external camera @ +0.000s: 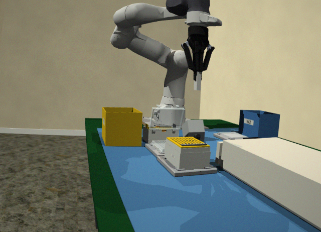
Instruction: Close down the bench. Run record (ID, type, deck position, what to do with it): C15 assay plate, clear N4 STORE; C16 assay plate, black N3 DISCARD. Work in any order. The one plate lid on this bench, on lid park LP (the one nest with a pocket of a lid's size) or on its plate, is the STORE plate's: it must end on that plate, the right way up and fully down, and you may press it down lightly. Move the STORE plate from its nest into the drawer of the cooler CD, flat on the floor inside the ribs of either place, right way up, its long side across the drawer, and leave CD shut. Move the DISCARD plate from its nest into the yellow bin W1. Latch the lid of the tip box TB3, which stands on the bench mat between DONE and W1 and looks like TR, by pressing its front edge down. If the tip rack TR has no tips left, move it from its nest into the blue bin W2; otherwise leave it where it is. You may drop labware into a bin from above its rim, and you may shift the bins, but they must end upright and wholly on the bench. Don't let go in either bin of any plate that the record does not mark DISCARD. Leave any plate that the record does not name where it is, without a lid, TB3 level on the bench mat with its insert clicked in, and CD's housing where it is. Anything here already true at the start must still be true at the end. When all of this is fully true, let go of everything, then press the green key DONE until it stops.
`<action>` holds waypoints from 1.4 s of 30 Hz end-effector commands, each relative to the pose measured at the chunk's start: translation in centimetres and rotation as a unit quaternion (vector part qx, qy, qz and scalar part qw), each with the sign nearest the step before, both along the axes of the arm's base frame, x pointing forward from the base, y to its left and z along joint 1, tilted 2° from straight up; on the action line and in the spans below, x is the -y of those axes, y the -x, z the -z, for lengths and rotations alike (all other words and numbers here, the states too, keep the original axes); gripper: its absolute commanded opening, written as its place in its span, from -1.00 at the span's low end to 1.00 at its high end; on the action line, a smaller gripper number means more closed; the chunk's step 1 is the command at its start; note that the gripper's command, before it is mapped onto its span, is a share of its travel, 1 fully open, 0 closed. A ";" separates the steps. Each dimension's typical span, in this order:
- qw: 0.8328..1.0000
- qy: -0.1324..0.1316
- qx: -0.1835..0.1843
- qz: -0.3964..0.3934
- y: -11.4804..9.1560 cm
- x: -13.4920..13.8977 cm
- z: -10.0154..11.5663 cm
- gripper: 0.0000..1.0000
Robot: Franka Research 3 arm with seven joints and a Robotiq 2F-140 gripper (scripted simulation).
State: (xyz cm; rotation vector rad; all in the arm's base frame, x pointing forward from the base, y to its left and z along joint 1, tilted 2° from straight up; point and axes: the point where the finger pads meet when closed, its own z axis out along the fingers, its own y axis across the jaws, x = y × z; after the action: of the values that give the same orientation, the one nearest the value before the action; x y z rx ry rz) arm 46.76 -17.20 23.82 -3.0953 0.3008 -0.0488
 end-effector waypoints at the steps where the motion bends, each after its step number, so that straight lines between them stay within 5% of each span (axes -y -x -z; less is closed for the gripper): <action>1: 1.000 0.004 -0.001 -0.019 0.4 1.4 0.4 -1.00; 22: 1.000 0.004 -0.001 -0.019 2.0 8.4 2.4 -1.00; 42: 1.000 0.004 -0.001 -0.019 2.0 8.4 2.4 -1.00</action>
State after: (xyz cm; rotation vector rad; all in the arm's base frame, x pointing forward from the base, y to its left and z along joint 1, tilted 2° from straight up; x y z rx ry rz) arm 44.87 -25.44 21.50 -3.1034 0.2581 -0.0479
